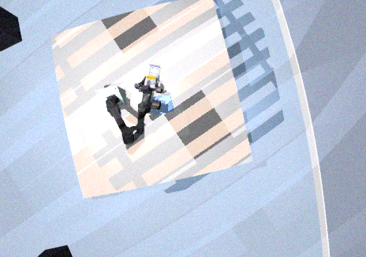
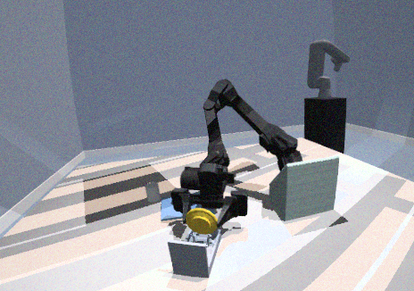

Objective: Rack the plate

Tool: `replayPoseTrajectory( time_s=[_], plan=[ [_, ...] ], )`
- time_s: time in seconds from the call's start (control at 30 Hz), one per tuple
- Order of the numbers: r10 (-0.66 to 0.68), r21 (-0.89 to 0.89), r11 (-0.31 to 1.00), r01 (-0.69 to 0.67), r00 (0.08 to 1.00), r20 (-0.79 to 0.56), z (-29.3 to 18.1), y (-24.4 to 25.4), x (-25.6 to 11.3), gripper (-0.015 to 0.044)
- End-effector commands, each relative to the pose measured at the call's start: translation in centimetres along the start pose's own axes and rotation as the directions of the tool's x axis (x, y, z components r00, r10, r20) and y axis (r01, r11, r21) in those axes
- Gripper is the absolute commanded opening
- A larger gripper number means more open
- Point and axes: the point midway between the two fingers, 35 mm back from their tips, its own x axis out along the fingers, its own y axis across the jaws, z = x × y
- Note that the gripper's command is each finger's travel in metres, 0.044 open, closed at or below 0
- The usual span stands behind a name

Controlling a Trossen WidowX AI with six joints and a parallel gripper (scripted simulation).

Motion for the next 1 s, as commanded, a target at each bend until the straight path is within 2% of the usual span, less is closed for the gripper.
replayPoseTrajectory(
  time_s=[0.0, 0.47, 0.97],
  plan=[
    [-0.006, -0.002, 1.0, 0.006, 1.0, 0.003, -1.13, -0.09, 0.13, 0.0],
    [0.002, 0.009, 1.0, -0.002, 1.0, -0.004, -0.77, 0.19, 0.08, 0.0],
    [0.0, 0.004, 1.0, 0.0, 1.0, -0.004, -0.78, 0.12, 0.07, 0.0394]
  ],
)
